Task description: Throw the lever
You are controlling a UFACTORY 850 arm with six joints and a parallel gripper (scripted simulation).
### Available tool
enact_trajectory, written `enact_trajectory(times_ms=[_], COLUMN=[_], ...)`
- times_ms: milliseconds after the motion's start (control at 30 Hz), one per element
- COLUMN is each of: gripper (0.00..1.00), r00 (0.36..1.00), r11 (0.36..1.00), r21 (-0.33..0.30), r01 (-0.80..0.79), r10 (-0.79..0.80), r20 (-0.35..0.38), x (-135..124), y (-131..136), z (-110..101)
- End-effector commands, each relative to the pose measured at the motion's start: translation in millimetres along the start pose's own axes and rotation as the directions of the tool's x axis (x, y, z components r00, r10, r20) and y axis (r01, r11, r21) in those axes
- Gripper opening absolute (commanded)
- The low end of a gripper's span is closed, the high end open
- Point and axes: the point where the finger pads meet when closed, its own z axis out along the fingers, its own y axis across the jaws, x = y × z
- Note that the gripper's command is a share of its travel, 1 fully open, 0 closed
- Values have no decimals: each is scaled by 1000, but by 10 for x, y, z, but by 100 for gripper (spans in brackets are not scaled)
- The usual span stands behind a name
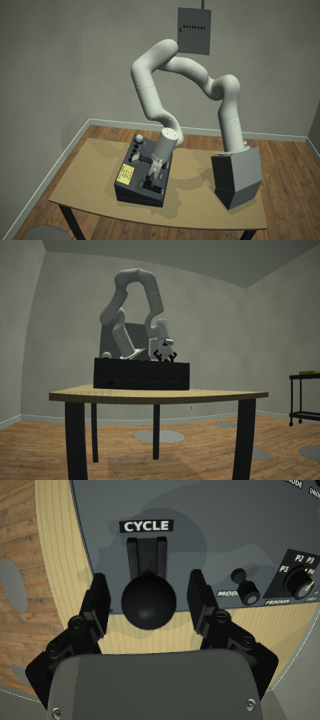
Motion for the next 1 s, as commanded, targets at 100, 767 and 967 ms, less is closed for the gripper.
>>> enact_trajectory(times_ms=[100,767,967], gripper=[76,76,76], r00=[1000,1000,1000], r11=[1000,1000,1000], r21=[0,0,0], r01=[0,0,0], r10=[0,0,0], r20=[-1,-1,-1], x=[7,6,6], y=[-3,-3,-3], z=[-4,-757,-910])
